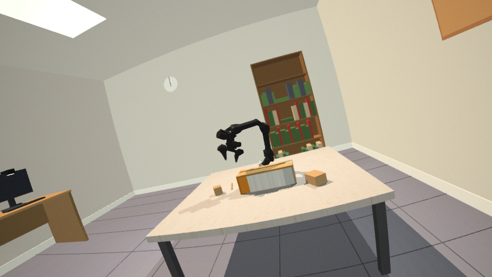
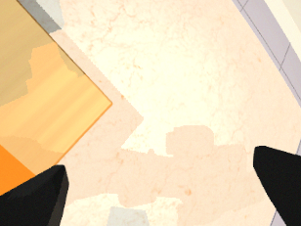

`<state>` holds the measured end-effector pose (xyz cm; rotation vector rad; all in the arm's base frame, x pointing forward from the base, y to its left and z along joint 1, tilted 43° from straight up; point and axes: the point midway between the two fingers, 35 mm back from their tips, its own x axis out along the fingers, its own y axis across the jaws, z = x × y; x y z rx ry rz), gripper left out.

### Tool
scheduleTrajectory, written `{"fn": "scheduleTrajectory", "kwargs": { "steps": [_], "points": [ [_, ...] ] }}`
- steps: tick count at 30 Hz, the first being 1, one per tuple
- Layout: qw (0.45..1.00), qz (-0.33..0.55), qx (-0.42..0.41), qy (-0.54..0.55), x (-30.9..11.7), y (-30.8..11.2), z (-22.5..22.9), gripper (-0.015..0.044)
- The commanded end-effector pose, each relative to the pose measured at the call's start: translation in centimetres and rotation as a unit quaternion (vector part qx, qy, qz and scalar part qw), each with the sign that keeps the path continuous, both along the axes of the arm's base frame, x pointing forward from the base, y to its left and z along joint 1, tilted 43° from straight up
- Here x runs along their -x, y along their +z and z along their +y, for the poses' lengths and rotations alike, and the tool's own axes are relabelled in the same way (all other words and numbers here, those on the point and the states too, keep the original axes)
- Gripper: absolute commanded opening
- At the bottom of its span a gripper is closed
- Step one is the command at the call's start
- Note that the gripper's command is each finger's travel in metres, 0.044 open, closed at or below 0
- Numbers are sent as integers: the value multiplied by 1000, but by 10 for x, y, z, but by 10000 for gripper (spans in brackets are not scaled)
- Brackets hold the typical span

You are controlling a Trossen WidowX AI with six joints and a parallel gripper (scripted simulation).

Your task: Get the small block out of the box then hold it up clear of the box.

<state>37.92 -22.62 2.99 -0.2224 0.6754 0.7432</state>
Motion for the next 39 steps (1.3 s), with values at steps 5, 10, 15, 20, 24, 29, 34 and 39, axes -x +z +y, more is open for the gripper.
{"fn": "scheduleTrajectory", "kwargs": {
  "steps": [5, 10, 15, 20, 24, 29, 34, 39],
  "points": [
    [963, -9, 12, 271, 54, 37, 117, 400],
    [913, -31, -13, 406, 93, 62, 170, 400],
    [908, -34, -15, 416, 96, 64, 173, 400],
    [908, -33, -16, 416, 96, 63, 174, 400],
    [908, -33, -17, 416, 95, 58, 177, 400],
    [909, -32, -18, 416, 94, 52, 182, 400],
    [909, -31, -20, 416, 93, 45, 187, 400],
    [909, -30, -22, 416, 93, 39, 192, 400]
  ]
}}
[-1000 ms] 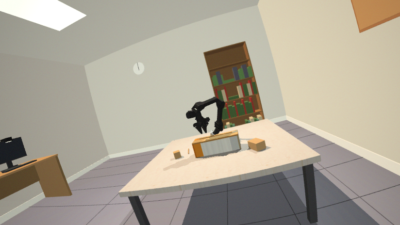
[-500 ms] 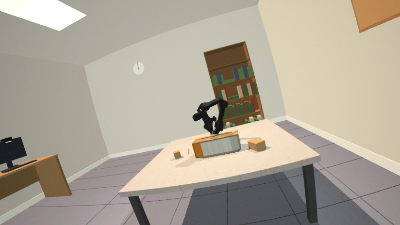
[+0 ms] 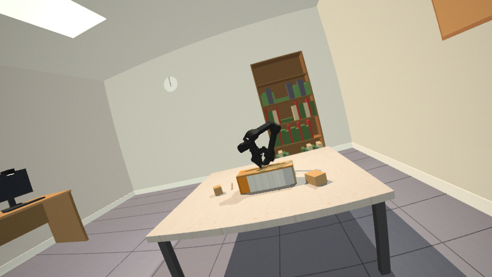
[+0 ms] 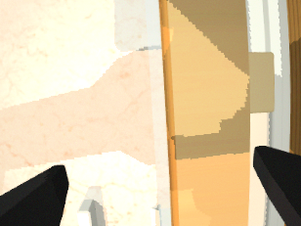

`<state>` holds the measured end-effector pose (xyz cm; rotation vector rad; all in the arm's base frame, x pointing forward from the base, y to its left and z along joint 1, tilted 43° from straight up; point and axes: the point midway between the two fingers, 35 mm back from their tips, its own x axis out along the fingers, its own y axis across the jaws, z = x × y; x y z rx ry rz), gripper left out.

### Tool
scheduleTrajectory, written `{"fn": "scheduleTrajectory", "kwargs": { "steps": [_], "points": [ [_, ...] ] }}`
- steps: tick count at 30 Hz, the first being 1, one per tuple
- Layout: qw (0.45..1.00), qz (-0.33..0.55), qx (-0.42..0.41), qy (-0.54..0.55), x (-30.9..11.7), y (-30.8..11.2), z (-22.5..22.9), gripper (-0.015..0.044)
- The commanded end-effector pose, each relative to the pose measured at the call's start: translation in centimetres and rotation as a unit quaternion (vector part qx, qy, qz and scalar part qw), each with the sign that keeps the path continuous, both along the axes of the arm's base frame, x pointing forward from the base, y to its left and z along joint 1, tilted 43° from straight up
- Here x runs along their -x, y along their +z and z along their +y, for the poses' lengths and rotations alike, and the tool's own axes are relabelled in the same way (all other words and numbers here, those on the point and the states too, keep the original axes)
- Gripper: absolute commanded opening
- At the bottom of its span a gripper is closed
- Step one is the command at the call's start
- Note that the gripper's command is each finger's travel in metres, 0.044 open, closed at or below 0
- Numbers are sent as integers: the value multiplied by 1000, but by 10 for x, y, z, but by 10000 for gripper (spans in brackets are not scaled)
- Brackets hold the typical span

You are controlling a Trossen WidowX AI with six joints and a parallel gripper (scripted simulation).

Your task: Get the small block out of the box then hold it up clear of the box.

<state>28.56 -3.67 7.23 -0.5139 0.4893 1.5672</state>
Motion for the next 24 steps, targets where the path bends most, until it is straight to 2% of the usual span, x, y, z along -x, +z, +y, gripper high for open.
{"fn": "scheduleTrajectory", "kwargs": {
  "steps": [1, 24],
  "points": [
    [1000, 2, -3, -4, -1, -5, 4, 400],
    [1000, 8, -6, 1, 1, -28, 24, 400]
  ]
}}
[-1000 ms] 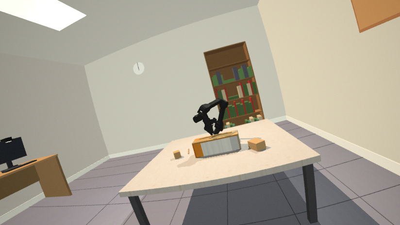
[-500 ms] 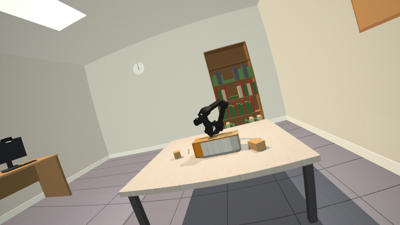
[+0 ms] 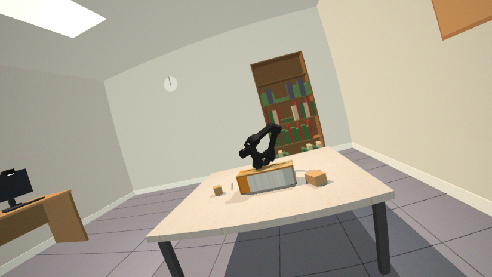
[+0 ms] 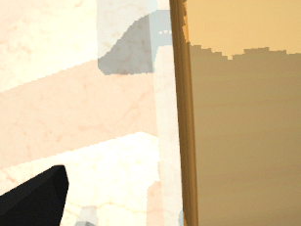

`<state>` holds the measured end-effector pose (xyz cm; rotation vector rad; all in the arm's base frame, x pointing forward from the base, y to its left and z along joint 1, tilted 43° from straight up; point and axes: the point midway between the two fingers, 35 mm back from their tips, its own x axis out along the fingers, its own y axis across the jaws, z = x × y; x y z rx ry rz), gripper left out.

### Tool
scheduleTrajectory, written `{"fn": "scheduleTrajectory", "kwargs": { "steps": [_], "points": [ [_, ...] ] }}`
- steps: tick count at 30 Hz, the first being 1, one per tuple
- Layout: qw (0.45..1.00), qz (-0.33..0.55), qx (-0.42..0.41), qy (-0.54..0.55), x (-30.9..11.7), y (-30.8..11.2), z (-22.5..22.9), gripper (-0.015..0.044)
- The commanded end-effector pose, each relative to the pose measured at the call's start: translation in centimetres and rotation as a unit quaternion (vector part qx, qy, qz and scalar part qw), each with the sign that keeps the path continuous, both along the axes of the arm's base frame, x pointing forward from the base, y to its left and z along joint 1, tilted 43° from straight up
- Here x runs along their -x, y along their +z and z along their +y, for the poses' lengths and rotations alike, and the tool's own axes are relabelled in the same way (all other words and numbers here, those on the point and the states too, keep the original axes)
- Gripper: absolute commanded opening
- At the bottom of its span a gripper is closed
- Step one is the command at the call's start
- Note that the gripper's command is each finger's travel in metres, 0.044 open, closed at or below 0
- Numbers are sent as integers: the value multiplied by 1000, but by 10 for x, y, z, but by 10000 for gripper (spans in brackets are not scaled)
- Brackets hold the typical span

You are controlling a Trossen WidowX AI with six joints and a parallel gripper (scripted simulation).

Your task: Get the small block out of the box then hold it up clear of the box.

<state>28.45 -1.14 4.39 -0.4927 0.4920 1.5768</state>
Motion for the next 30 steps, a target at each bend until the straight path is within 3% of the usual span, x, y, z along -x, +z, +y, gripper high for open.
{"fn": "scheduleTrajectory", "kwargs": {
  "steps": [1, 30],
  "points": [
    [1000, -1, 0, -1, 0, 1, -1, 400],
    [1000, 0, -1, 0, 1, 36, 39, 400]
  ]
}}
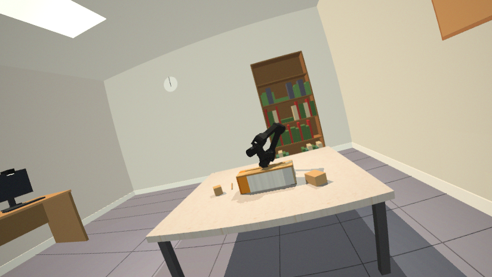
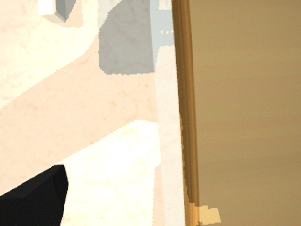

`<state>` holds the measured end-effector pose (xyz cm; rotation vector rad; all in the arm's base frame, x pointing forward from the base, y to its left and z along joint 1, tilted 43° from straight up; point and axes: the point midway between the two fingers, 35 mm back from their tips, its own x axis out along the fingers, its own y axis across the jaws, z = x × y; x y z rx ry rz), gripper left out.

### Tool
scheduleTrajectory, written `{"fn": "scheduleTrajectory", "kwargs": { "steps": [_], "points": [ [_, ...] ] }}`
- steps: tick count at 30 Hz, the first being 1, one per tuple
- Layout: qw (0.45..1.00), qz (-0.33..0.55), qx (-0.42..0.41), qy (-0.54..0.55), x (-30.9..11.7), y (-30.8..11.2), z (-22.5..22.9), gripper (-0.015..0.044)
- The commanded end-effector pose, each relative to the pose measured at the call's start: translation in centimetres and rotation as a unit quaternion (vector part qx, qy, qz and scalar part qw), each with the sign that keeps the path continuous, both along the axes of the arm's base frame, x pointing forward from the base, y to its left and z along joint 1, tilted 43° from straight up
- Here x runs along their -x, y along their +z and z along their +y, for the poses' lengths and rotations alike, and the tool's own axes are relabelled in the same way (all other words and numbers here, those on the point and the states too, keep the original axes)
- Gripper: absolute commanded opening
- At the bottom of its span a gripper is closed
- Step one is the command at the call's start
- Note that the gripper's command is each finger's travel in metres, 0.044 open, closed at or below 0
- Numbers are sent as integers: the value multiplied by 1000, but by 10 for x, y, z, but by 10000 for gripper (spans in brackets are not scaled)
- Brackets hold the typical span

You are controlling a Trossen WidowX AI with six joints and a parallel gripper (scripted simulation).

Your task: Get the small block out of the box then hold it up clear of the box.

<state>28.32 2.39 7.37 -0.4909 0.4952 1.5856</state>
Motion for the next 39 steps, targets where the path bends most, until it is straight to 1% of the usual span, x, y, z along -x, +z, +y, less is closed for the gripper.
{"fn": "scheduleTrajectory", "kwargs": {
  "steps": [1, 39],
  "points": [
    [1000, -3, -1, -3, 0, 7, 5, 400],
    [1000, -3, -3, -3, 1, 54, 55, 400]
  ]
}}
